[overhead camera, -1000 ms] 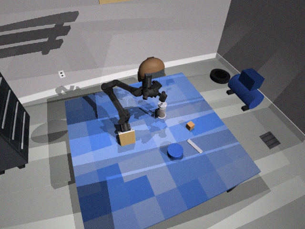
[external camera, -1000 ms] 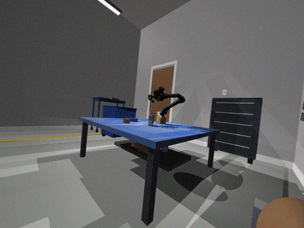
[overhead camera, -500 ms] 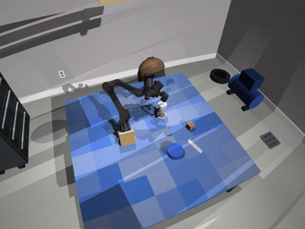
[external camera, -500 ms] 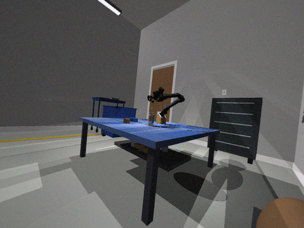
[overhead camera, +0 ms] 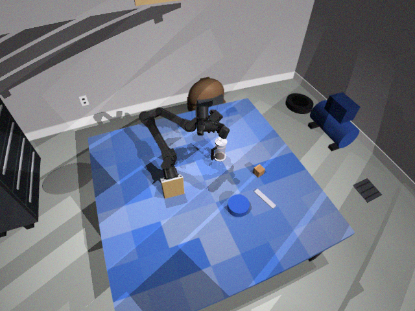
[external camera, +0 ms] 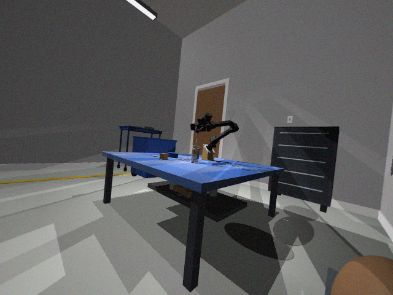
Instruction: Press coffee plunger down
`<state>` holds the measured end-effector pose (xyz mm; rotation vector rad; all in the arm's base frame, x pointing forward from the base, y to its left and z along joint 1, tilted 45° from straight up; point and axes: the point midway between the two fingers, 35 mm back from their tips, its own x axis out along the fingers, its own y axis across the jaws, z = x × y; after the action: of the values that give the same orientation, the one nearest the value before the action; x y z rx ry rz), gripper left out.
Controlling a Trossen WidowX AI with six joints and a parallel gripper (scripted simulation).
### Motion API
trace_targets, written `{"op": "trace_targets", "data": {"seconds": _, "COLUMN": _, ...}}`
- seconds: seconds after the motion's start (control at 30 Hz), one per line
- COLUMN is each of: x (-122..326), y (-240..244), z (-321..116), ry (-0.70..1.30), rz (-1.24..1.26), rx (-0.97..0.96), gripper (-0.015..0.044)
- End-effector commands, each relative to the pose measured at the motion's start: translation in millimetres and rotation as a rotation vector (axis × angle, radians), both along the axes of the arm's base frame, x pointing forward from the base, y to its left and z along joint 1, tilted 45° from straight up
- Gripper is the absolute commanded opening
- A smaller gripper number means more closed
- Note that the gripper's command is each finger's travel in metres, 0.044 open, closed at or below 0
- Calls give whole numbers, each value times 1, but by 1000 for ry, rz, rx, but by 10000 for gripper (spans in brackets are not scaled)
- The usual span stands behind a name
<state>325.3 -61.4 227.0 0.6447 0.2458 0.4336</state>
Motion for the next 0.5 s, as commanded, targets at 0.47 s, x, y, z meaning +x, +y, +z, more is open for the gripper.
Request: {"op": "trace_targets", "data": {"seconds": 0.47, "x": 5, "y": 7, "z": -10, "ry": 2, "rz": -3, "rx": 2, "gripper": 130}}
